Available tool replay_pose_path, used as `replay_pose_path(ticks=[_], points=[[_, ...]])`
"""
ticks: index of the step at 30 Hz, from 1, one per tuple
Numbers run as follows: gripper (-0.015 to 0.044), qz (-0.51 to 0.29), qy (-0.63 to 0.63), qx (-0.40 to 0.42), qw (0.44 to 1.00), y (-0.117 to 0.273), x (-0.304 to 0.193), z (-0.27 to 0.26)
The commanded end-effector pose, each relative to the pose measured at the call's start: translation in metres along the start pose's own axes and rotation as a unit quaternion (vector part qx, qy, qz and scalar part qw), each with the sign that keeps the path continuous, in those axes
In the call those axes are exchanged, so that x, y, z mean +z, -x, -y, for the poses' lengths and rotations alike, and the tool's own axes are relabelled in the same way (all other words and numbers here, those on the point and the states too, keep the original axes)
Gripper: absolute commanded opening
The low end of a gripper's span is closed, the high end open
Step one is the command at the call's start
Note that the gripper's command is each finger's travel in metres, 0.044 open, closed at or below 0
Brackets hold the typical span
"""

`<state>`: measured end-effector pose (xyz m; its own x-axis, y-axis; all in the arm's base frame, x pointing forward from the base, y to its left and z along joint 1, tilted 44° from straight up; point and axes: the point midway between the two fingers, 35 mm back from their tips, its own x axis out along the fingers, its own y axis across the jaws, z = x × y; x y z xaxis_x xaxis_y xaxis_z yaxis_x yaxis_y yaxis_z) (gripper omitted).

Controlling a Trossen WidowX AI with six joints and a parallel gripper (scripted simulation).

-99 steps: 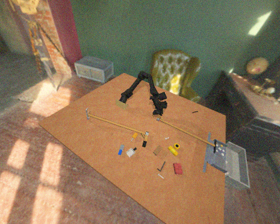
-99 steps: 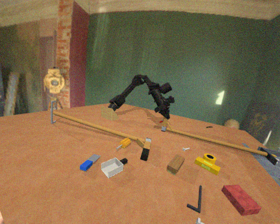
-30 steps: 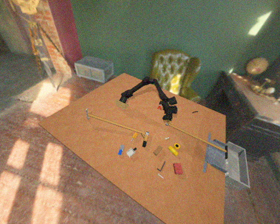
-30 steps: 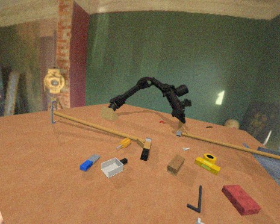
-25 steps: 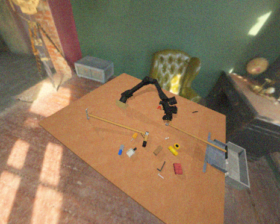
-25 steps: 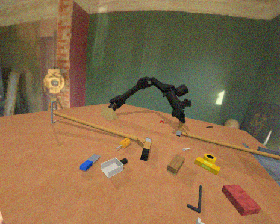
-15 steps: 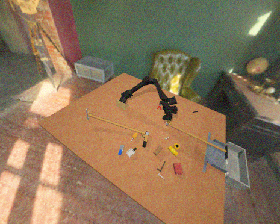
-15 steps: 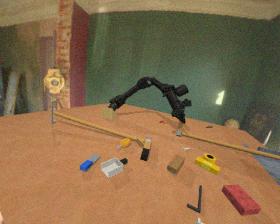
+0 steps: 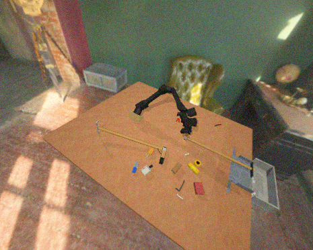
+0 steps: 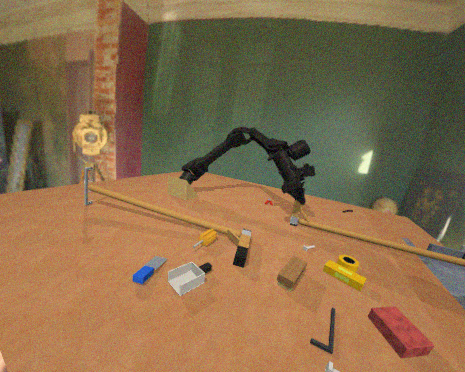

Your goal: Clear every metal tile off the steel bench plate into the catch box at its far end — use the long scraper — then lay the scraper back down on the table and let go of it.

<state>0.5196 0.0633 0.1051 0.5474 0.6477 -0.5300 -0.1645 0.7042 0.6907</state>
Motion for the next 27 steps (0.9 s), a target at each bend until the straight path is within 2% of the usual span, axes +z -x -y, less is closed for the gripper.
replay_pose_path(ticks=[1,27], points=[[0.0,0.005,0.003,0.001,1.0,0.009,-0.001,-0.002],[0.0,0.005,0.003,-0.001,1.0,0.039,-0.026,-0.004]])
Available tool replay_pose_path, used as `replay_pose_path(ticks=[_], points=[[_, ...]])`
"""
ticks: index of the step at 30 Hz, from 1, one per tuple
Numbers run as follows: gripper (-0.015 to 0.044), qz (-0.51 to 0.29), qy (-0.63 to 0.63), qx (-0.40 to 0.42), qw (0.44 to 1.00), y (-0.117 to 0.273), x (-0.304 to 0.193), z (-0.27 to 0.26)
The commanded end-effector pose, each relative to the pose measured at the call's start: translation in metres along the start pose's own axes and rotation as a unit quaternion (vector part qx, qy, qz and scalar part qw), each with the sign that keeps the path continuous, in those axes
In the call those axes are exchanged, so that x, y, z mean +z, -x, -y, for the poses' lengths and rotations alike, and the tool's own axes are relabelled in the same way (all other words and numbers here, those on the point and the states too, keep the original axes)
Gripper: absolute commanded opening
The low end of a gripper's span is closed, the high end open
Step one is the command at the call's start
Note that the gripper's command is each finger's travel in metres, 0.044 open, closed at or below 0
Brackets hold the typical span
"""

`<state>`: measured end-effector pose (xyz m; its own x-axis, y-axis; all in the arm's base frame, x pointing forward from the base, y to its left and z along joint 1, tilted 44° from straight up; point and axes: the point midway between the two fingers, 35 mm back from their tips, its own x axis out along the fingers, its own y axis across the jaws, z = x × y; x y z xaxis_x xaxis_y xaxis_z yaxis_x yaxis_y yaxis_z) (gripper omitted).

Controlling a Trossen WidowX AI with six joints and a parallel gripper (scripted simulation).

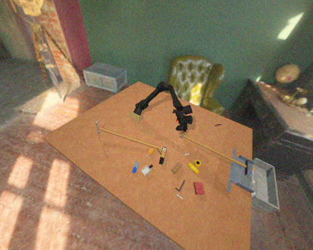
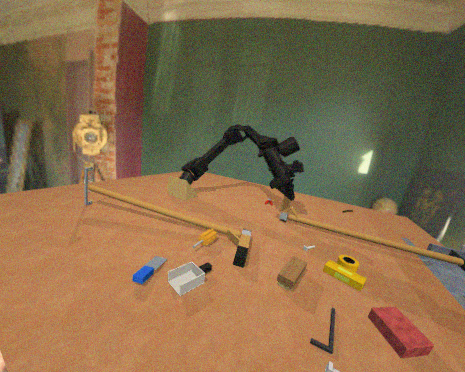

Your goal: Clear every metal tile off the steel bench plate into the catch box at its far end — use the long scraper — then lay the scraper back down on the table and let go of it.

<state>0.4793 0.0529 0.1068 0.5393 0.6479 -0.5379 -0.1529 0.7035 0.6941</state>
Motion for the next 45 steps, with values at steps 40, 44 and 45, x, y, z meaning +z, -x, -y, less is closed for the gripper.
replay_pose_path(ticks=[40,44,45], points=[[0.0,0.011,0.007,0.0,1.0,0.049,-0.045,-0.006],[0.0,0.011,0.007,0.0,1.0,0.053,-0.051,-0.006],[0.0,0.011,0.007,0.0,1.0,0.054,-0.052,-0.006]])
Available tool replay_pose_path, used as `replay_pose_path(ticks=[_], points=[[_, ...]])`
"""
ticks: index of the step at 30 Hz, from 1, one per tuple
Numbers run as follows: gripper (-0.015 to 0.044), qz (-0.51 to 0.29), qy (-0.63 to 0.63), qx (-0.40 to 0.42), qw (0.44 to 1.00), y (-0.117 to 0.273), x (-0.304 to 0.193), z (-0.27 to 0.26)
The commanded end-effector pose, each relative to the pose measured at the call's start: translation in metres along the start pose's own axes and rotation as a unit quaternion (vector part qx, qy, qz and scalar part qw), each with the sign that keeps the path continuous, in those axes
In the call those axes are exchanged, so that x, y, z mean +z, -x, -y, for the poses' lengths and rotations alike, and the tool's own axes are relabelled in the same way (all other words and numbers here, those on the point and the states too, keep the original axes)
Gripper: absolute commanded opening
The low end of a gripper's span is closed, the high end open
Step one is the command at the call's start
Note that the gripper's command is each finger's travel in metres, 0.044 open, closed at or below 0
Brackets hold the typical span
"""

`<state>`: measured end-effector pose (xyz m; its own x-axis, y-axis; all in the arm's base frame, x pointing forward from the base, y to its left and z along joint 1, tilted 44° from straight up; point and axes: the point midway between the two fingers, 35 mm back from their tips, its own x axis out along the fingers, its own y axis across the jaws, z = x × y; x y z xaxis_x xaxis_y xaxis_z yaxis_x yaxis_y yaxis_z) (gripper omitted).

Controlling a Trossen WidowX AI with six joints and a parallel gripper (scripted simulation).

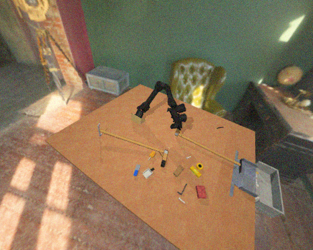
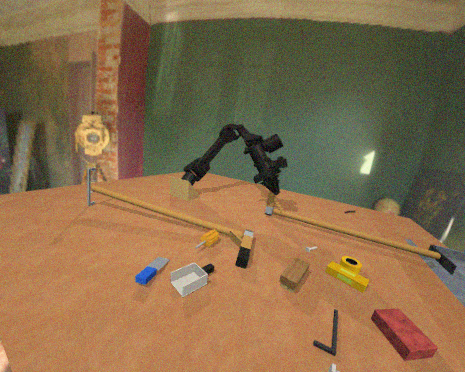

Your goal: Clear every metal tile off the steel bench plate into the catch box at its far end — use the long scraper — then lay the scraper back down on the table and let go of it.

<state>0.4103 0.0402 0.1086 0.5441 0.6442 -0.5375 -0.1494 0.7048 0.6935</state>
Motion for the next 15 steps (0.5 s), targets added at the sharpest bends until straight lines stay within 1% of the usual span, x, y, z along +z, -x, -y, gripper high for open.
replay_pose_path(ticks=[1,15], points=[[0.0,0.009,0.008,0.002,1.0,0.008,-0.001,-0.003],[0.0,0.009,0.007,0.001,1.0,0.02,-0.02,-0.003]])
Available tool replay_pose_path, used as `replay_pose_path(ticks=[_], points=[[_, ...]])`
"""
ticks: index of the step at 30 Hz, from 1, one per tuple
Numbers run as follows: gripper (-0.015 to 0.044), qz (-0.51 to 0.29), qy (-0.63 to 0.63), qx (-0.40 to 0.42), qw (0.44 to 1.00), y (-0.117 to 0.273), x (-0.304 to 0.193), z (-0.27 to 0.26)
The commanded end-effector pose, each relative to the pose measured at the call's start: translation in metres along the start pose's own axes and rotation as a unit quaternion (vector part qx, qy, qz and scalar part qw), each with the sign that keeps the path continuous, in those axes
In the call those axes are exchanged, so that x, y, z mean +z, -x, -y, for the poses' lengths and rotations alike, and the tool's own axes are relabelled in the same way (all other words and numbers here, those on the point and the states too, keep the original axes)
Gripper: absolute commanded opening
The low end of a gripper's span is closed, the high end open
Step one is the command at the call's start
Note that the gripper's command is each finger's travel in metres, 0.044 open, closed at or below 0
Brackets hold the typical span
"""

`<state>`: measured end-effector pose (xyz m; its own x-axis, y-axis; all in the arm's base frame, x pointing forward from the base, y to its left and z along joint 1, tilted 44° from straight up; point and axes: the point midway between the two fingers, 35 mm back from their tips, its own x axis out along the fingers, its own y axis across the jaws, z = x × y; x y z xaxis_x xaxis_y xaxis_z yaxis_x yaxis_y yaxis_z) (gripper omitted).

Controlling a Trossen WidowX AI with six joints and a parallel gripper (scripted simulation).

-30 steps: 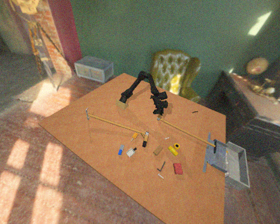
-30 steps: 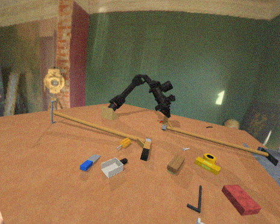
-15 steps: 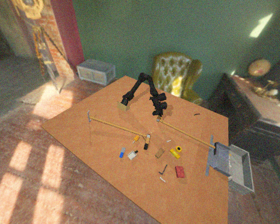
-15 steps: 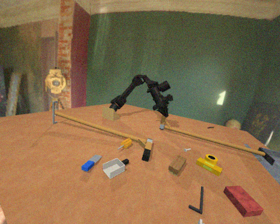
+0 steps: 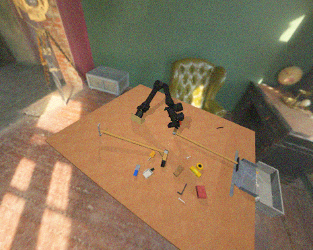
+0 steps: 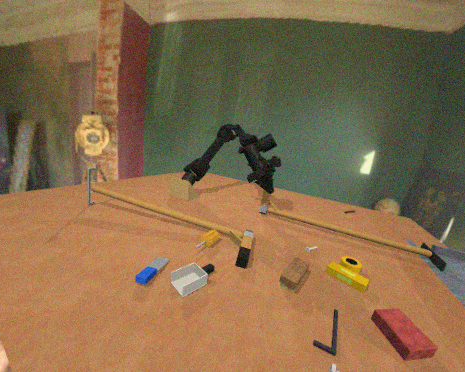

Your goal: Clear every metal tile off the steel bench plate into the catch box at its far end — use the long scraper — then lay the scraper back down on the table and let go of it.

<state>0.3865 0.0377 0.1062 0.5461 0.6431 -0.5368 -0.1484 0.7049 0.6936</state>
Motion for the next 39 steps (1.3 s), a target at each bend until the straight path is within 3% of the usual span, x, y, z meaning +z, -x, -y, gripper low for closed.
replay_pose_path(ticks=[1,39], points=[[0.0,0.008,0.008,0.002,1.0,0.007,-0.002,-0.003],[0.0,0.009,0.004,-0.001,1.0,0.028,-0.045,0.008]])
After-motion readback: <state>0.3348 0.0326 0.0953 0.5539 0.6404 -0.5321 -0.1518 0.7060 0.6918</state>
